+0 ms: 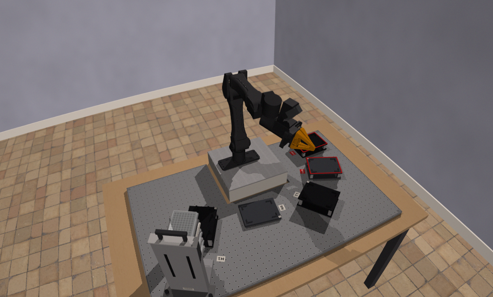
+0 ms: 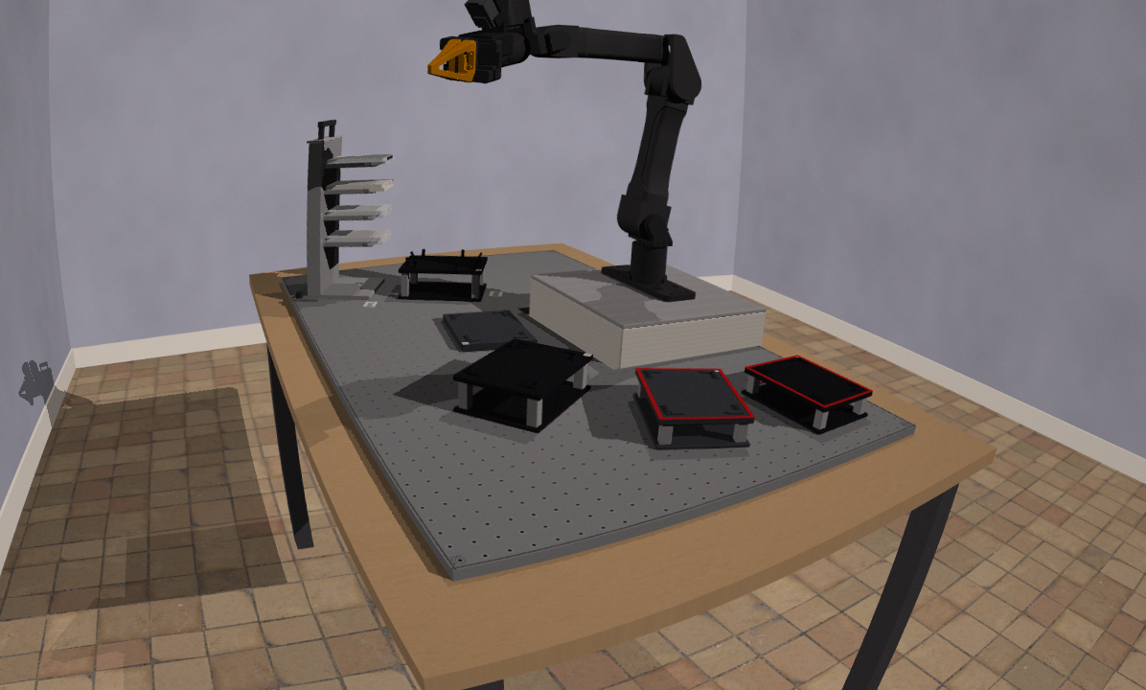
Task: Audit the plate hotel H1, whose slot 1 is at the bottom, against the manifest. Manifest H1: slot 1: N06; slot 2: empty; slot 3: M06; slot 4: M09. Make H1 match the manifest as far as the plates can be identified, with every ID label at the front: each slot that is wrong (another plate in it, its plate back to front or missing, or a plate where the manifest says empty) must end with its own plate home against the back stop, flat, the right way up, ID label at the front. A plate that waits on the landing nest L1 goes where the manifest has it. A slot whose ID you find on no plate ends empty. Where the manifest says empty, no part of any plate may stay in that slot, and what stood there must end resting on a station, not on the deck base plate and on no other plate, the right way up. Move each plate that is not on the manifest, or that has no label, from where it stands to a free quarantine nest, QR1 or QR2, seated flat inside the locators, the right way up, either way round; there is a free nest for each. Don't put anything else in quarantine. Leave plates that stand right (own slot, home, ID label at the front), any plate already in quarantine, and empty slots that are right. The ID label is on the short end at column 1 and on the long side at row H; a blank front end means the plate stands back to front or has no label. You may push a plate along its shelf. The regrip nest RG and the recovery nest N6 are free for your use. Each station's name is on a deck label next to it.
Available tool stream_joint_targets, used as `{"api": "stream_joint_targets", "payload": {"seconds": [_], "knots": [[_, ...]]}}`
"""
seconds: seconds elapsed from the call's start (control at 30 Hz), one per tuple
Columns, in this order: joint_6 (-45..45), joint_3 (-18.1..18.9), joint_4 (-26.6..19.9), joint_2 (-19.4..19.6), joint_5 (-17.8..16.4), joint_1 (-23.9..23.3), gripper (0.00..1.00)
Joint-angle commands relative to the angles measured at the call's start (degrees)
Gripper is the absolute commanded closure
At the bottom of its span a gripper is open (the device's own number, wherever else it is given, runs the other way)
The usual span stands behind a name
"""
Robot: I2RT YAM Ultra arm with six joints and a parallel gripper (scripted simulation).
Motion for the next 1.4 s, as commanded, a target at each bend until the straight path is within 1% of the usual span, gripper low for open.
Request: {"api": "stream_joint_targets", "payload": {"seconds": [0.0,0.03,0.07,0.1,0.13,0.17,0.27,0.3,0.33,0.37,0.4,0.47,0.53,0.57,0.6,0.7,0.73,0.77,0.8,0.83,0.87,0.9,0.97,1.03,1.17,1.2,1.23,1.27,1.3,1.33,1.37], "knots": [[1.35,3.46,-4.53,1.16,2.01,0.88,1.00],[1.59,3.96,-5.80,1.46,2.47,0.95,1.00],[1.52,3.51,-5.47,1.55,2.37,0.23,1.00],[1.45,2.95,-4.99,0.38,2.25,-0.46,1.00],[1.37,0.04,-4.53,-0.05,2.17,-0.56,1.00],[1.64,2.91,-5.99,1.91,2.71,-0.17,1.00],[2.44,4.66,-10.23,2.88,4.30,0.91,1.00],[2.36,4.11,-9.86,2.92,4.20,0.21,1.00],[2.30,3.29,-9.37,1.11,4.08,-0.49,1.00],[2.55,4.14,-10.93,3.24,4.66,0.09,1.00],[2.83,4.84,-12.49,3.62,5.23,0.63,1.00],[2.83,4.84,-12.49,3.62,5.23,0.63,1.00],[3.36,6.17,-15.36,4.44,6.25,1.02,1.00],[3.29,5.53,-14.94,3.08,6.13,0.31,1.00],[3.55,6.23,-16.51,4.77,6.73,0.74,1.00],[4.37,8.15,-20.75,5.96,8.30,1.25,1.00],[4.28,7.57,-20.45,5.93,8.20,0.59,1.00],[4.21,6.31,-19.99,3.85,8.11,-0.13,1.00],[4.11,3.82,-19.53,3.78,8.03,-0.24,1.00],[4.01,2.92,-18.89,3.58,7.90,-0.40,1.00],[4.28,3.91,-20.53,4.54,8.48,-0.22,1.00],[4.55,6.55,-21.90,6.29,9.01,0.55,1.00],[5.08,7.70,-24.50,7.09,9.98,1.05,1.00],[5.08,7.70,-24.50,7.09,9.98,1.05,1.00],[6.22,10.62,-30.42,9.02,12.08,1.41,1.00],[6.13,9.96,-30.10,7.16,12.00,0.72,1.00],[6.03,8.72,-29.67,6.68,11.94,0.04,1.00],[5.91,5.98,-29.23,6.49,11.86,-0.09,1.00],[5.59,5.01,-28.63,6.18,11.75,-0.25,1.00],[6.07,5.80,-30.25,6.66,12.32,-0.07,1.00],[6.33,8.68,-31.60,9.00,12.85,0.69,1.00]]}}
